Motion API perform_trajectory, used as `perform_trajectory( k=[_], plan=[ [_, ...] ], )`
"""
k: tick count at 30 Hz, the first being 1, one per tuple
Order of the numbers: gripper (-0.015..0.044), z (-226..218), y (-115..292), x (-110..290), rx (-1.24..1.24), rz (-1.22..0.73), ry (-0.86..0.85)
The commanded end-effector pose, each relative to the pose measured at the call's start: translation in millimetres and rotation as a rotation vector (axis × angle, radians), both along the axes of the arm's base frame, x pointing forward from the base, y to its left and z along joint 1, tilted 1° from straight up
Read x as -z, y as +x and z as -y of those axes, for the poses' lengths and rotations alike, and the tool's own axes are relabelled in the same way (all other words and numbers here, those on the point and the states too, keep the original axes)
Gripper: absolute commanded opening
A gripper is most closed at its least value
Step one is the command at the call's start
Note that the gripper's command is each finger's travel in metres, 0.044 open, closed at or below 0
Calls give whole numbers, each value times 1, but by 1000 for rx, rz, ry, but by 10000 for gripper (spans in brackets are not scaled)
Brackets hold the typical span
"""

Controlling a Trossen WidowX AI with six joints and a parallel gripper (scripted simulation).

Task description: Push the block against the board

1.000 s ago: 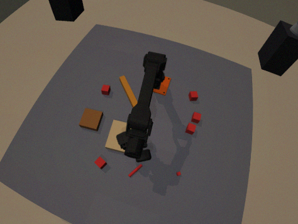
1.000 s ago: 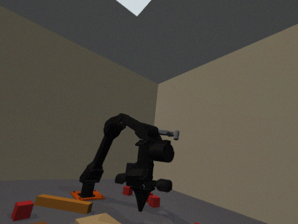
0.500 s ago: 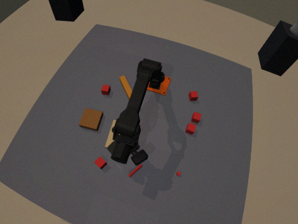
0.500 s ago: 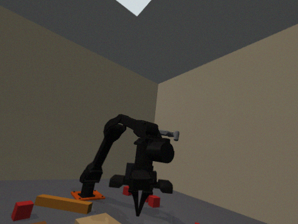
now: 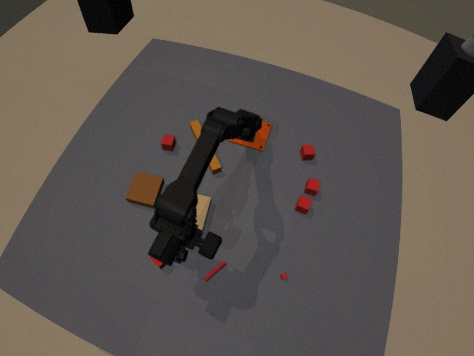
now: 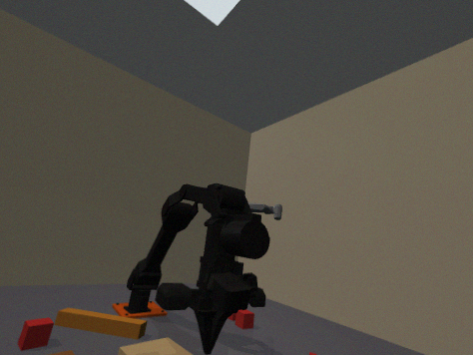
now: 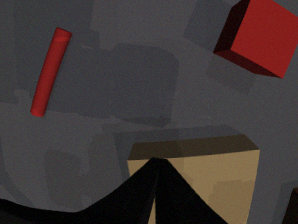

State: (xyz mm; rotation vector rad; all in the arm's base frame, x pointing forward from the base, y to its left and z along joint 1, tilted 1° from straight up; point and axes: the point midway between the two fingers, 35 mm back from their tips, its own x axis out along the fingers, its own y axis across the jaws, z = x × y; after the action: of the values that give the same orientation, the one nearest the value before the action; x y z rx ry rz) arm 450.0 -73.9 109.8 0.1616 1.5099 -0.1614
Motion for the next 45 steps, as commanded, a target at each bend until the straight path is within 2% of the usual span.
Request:
perform_trajectory(
  k=[1, 4, 12, 17, 19, 45],
  plan=[
    [0, 15, 7, 0, -147, 0, -11],
    [0, 23, 9, 0, -223, -1, -18],
    [0, 23, 10, 1, -229, -1, -18],
    [0, 24, 14, 47, -229, 0, -18],
    [0, 24, 13, 54, -229, -1, -18],
    [0, 26, -15, 55, -229, -3, -18]
  ],
)
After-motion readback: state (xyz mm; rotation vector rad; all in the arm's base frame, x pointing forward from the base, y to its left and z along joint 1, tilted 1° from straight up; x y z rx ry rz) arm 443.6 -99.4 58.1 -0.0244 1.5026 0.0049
